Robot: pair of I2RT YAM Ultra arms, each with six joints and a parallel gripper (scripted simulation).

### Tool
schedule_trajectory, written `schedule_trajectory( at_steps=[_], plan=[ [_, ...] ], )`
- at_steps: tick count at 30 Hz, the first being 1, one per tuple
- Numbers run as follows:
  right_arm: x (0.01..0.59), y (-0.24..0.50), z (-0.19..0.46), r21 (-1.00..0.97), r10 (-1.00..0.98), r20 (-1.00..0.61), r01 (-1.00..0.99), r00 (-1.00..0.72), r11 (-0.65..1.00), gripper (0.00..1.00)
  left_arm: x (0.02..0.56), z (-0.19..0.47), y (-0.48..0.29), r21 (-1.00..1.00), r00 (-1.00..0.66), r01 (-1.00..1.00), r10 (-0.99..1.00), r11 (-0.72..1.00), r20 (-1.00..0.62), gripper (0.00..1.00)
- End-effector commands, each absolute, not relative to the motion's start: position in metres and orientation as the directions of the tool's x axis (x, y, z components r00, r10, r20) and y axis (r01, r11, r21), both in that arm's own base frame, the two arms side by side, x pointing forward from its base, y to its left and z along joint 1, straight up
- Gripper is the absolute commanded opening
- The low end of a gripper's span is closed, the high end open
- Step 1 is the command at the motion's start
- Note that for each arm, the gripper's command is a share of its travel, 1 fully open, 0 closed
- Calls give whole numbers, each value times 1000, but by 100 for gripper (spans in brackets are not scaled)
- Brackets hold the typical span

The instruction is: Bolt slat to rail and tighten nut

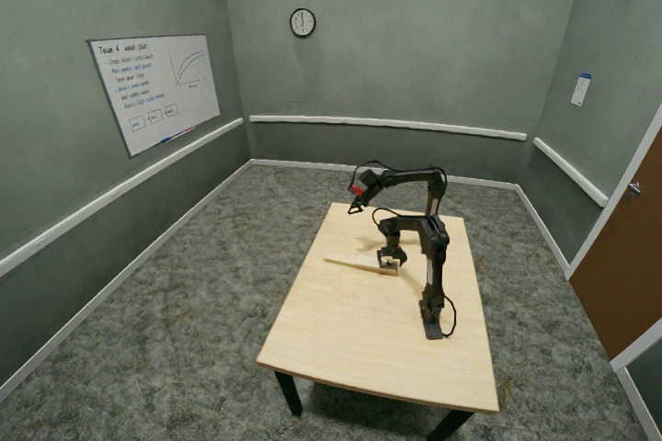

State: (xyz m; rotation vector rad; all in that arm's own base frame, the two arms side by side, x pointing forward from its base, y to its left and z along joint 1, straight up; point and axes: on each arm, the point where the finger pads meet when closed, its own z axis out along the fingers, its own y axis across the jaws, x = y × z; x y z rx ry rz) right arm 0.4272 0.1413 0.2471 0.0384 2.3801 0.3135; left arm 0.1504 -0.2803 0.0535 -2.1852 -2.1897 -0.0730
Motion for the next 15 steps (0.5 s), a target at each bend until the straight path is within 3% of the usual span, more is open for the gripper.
schedule_trajectory(
  at_steps=[1, 15],
  plan=[
    [439, 129, 278, 225, 109, -777, -111, -620, 968, 100, 152, 56, -283, 7, -2, 1000, 999, 2, 54, 100],
    [425, 61, 349, 133, 96, -944, -98, -315, 986, 100, 152, 56, -283, 7, -2, 1000, 999, 2, 54, 100]
  ],
)
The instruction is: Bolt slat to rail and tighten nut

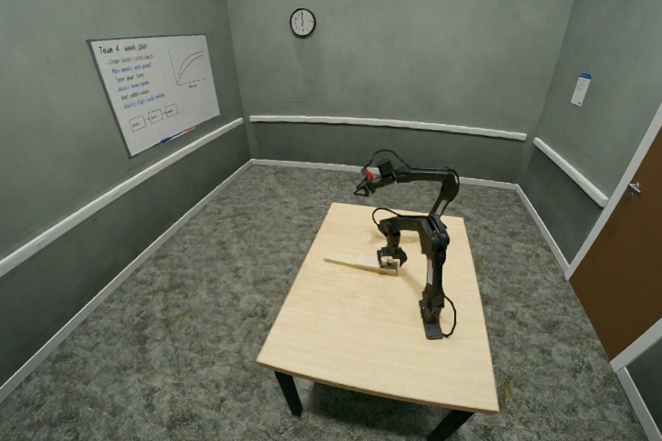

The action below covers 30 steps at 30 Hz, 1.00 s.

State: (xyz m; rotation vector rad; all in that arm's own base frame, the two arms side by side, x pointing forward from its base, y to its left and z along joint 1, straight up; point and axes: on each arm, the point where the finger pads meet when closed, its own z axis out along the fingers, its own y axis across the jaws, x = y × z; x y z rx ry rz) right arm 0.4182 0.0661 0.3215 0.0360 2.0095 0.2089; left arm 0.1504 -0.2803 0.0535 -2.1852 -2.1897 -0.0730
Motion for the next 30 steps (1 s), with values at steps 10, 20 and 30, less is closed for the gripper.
schedule_trajectory(
  at_steps=[10, 20, 30],
  plan=[
    [390, 10, 403, 22, 21, -999, -22, -39, 1000, 100, 152, 56, -283, 7, -2, 1000, 999, 2, 54, 100],
    [381, -1, 410, -7, -7, -1000, 6, 15, 1000, 100, 152, 56, -283, 7, -2, 1000, 999, 2, 54, 100],
    [381, -1, 415, -7, -7, -1000, 6, 25, 1000, 100, 152, 56, -283, 7, -2, 1000, 999, 2, 54, 100]
  ],
)
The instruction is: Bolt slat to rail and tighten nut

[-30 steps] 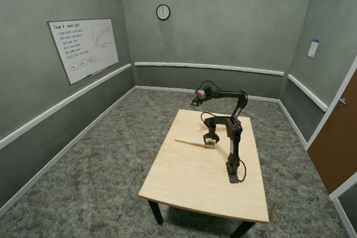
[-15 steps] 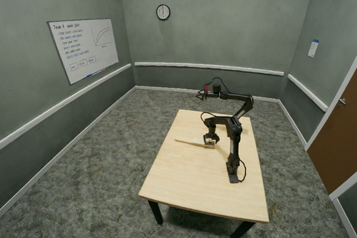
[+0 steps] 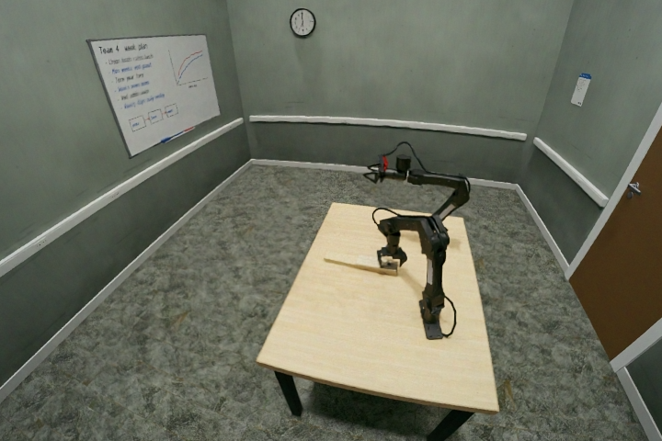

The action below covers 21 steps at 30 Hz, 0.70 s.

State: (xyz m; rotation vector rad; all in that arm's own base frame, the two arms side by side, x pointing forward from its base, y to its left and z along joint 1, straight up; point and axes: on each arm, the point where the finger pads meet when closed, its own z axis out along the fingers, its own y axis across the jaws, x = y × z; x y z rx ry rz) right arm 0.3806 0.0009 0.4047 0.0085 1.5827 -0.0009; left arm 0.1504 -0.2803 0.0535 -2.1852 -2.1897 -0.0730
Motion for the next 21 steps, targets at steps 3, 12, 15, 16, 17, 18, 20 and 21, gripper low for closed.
schedule_trajectory(
  at_steps=[3, 12, 15, 16, 17, 18, 20, 21],
  plan=[
    [381, -1, 415, -7, -7, -1000, 6, 25, 1000, 100, 152, 56, -283, 7, -2, 1000, 999, 2, 54, 100],
    [381, -1, 415, -7, -7, -1000, 6, 25, 1000, 100, 152, 56, -283, 7, -2, 1000, 999, 2, 54, 100],
    [381, -1, 415, -7, -7, -1000, 6, 25, 1000, 100, 152, 56, -283, 7, -2, 1000, 999, 2, 54, 100],
    [381, -1, 415, -7, -7, -1000, 6, 25, 1000, 100, 152, 56, -283, 7, -2, 1000, 999, 2, 54, 100],
    [381, 1, 412, 0, 0, -1000, 0, 13, 1000, 100, 152, 56, -283, 7, -2, 1000, 999, 2, 54, 100],
    [381, 1, 412, 0, 0, -1000, 0, 13, 1000, 100, 152, 56, -283, 7, -2, 1000, 999, 2, 54, 100],
    [381, 1, 412, 0, 0, -1000, 0, 13, 1000, 100, 152, 56, -283, 7, -2, 1000, 999, 2, 54, 100],
    [381, 1, 412, 0, 0, -1000, 0, 13, 1000, 100, 152, 56, -283, 7, -2, 1000, 999, 2, 54, 100]
  ],
)
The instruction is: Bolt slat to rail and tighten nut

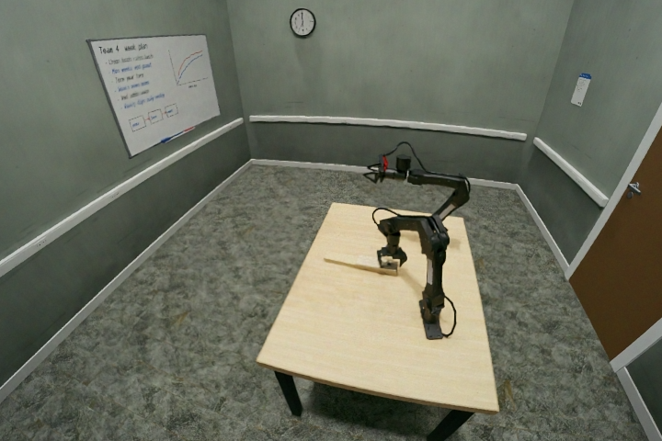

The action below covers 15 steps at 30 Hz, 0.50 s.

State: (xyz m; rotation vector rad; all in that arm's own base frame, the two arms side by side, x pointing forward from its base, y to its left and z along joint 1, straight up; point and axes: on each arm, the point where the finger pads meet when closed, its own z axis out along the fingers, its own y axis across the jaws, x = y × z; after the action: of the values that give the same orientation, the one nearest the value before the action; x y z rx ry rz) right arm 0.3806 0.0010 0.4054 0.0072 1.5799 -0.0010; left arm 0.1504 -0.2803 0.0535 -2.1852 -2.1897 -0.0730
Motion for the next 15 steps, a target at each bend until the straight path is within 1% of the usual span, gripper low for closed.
schedule_trajectory(
  at_steps=[1, 15],
  plan=[
    [380, 1, 411, 1, 1, -1000, 1, 10, 1000, 100, 152, 56, -283, 7, -2, 1000, 999, 2, 54, 100],
    [380, 1, 410, 4, 4, -1000, 5, 4, 1000, 100, 152, 56, -283, 7, -2, 1000, 999, 2, 54, 100]
  ],
)
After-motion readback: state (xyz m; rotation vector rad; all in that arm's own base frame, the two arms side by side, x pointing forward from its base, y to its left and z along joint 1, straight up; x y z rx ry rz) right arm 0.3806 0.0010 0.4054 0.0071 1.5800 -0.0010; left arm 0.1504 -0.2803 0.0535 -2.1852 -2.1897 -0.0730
